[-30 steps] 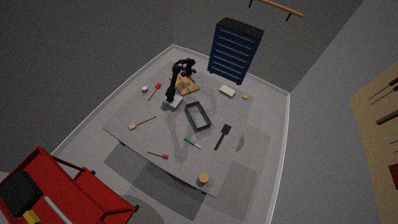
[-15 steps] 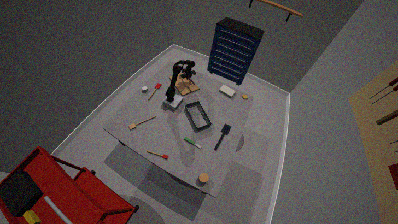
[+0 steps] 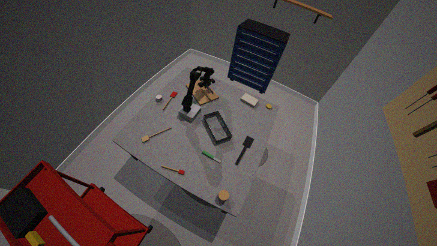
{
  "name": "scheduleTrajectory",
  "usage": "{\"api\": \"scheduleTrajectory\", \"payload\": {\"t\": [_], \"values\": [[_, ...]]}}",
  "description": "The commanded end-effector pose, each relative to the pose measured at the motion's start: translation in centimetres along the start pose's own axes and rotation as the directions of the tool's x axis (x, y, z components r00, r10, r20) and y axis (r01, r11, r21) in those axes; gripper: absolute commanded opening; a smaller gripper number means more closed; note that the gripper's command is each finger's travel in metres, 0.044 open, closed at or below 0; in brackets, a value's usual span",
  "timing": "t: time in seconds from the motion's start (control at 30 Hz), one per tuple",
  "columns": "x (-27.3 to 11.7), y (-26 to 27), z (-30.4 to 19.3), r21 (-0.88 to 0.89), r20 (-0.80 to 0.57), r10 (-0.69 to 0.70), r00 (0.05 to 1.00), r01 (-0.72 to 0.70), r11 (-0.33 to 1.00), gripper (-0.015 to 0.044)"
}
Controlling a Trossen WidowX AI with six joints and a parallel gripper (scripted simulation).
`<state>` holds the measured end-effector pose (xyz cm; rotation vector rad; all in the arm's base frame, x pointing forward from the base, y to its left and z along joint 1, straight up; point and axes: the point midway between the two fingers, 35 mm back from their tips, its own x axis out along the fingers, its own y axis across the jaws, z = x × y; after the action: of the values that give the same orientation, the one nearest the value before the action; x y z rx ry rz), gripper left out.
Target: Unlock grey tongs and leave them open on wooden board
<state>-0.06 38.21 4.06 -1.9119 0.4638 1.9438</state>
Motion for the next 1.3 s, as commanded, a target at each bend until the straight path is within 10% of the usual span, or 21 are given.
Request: {"api": "scheduleTrajectory", "payload": {"t": [0.0,0.57,1.27], "values": [[0.0,0.0,0.0,0.0,0.0,0.0,1.0,0.0,1.0,0.0007],[0.0,0.0,0.0,0.0,0.0,0.0,1.0,0.0,1.0,0.044],[-6.1,15.0,0.2,0.005,0.001,0.008,1.0,-0.008,1.0,0.044]]}}
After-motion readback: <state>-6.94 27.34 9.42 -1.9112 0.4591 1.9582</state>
